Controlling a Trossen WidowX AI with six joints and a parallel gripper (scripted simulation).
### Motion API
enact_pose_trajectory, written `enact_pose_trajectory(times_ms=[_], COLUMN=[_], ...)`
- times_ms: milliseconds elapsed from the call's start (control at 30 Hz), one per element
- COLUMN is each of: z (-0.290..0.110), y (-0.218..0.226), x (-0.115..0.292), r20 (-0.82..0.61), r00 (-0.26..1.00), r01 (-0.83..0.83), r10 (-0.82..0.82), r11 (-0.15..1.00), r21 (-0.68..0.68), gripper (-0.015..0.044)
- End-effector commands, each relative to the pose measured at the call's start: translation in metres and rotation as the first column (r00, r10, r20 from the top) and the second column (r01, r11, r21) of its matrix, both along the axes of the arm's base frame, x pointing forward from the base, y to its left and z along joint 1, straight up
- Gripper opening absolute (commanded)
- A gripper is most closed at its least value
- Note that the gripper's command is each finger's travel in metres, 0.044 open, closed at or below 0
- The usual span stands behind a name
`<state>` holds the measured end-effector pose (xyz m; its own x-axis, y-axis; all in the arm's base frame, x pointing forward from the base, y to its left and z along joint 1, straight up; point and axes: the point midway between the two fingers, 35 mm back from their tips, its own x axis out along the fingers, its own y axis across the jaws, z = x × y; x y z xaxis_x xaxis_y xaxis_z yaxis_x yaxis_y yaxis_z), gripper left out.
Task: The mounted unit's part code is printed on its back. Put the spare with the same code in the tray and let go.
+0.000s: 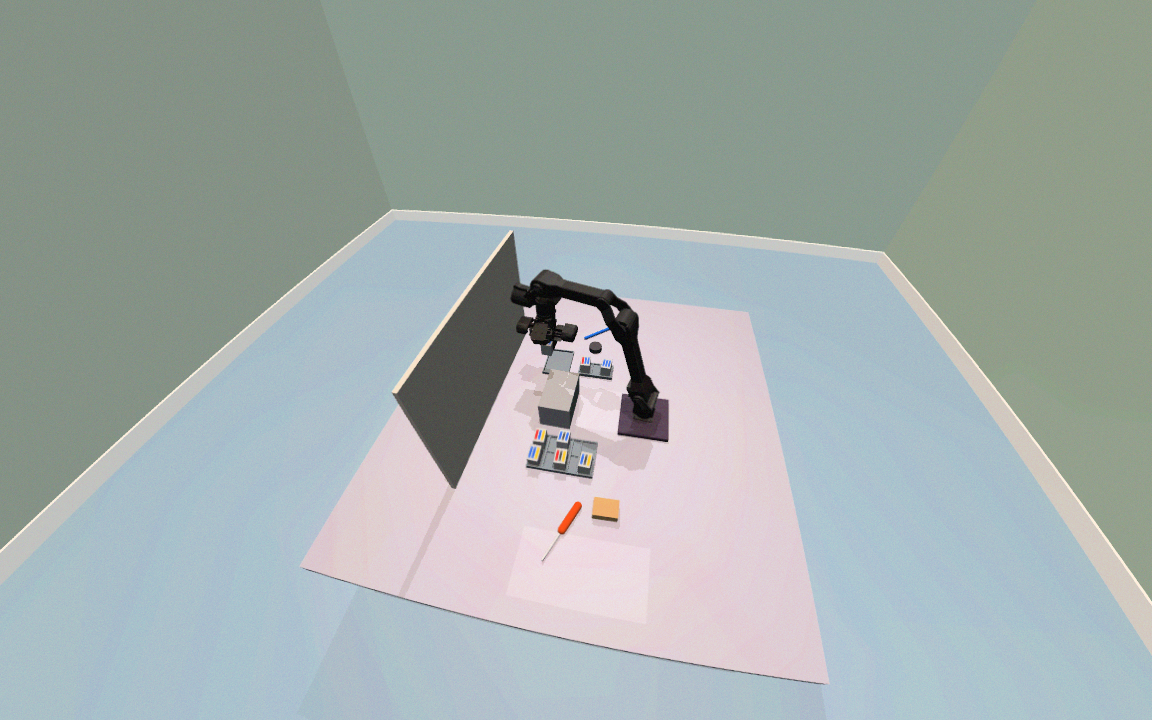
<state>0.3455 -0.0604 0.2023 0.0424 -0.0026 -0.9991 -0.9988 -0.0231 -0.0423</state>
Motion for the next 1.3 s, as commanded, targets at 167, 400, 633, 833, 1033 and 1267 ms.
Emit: enact_pose_trajectory(times_ms=[167, 400, 633, 833, 1033, 1267], z=[0.000, -0.002, -0.004, -0.008, -0.012, -0.016], y=[-0.054, -0.095, -0.096, -0.097, -0.097, -0.098], x=[0.004, 0.002, 0.002, 0.003, 0.004, 0.005], r20=[0.010, 0.010, 0.010, 0.010, 0.009, 0.009], r00=[1.000, 0.999, 0.999, 0.999, 0.999, 0.999], r01=[-0.009, -0.030, -0.031, -0.031, -0.031, -0.031], r10=[0.009, 0.030, 0.031, 0.031, 0.031, 0.031], r11=[1.000, 0.999, 0.999, 0.999, 0.999, 0.999], r21=[-0.016, -0.014, -0.015, -0.014, -0.014, -0.014], gripper=[0.0000, 0.0000, 0.0000, 0.0000, 0.0000, 0.0000])
